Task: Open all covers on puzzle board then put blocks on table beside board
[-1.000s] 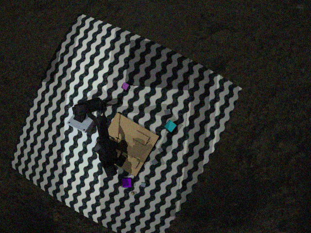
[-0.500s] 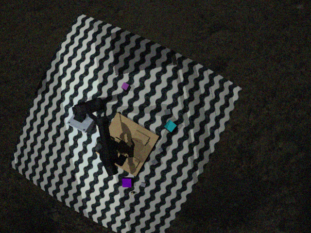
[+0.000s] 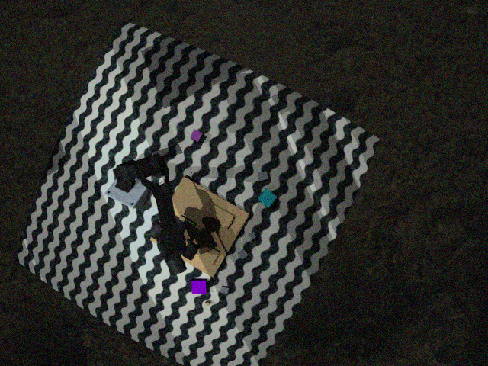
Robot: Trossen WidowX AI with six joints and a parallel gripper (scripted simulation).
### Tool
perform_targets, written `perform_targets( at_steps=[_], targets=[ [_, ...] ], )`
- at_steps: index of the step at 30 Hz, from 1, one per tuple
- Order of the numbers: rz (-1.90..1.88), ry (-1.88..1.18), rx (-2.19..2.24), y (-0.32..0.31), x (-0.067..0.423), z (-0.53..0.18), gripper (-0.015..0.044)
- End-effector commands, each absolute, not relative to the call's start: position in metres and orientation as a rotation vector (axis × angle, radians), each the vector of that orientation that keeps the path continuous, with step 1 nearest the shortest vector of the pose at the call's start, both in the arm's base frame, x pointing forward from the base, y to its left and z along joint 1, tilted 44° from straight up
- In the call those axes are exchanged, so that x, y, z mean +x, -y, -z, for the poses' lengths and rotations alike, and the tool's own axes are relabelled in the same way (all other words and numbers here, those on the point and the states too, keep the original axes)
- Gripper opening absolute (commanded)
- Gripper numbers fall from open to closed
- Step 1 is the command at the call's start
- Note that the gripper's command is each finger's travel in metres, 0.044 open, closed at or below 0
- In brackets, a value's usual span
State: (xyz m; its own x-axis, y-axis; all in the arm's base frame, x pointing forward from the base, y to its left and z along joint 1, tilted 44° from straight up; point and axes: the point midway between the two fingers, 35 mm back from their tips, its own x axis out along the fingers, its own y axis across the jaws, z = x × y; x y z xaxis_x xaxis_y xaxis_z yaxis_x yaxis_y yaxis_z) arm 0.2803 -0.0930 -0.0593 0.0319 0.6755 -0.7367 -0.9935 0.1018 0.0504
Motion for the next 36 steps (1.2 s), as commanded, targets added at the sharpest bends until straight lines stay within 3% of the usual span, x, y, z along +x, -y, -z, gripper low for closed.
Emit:
perform_targets(
  at_steps=[1,36],
  targets=[
    [-1.403,-0.709,-0.555,0.087,0.278,0.063,0.0],
    [-1.403,-0.71,-0.555,0.065,0.282,0.056,0.0]
  ],
)
